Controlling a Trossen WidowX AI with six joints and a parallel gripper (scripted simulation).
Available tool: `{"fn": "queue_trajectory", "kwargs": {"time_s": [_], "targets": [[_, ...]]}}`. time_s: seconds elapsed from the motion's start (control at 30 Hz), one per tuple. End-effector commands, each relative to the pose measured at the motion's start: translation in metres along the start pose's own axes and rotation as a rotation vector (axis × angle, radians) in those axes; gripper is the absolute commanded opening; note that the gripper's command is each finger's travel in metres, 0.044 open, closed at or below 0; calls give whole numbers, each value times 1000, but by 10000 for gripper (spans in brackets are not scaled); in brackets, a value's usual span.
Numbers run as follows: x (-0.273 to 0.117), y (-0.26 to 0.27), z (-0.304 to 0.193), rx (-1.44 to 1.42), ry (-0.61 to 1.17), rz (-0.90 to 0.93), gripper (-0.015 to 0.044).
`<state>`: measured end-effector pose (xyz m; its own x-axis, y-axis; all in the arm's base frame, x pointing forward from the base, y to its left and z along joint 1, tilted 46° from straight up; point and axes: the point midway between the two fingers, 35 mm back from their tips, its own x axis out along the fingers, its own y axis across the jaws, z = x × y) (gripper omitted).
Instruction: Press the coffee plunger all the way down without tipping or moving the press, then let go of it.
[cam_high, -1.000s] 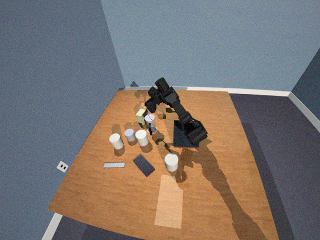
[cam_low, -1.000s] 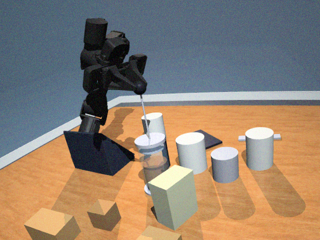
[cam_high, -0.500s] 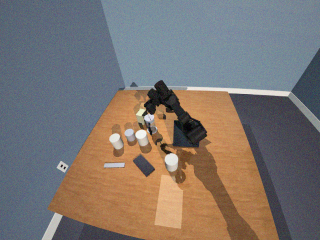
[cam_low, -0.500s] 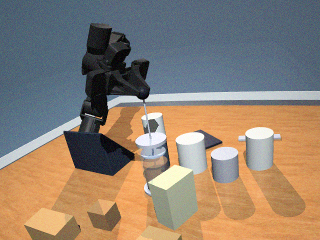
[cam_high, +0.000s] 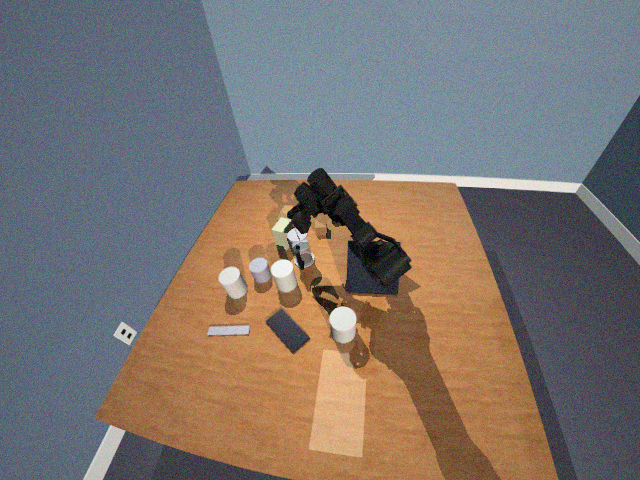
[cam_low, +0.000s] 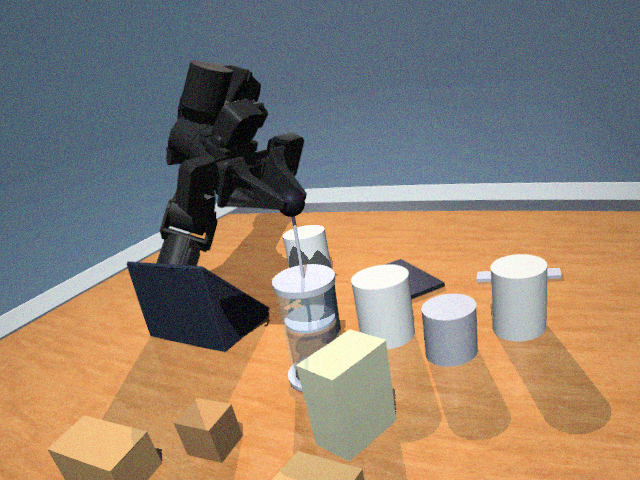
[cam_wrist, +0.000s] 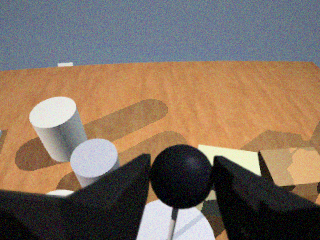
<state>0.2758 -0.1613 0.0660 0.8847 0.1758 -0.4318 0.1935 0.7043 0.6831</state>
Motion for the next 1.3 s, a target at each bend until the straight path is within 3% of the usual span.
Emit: {"fn": "queue_trajectory", "kwargs": {"time_s": [0.0,1.27], "targets": [[9,-3,-24,38,46,-3,127],[42,1,-49,41,37,5,127]]}}
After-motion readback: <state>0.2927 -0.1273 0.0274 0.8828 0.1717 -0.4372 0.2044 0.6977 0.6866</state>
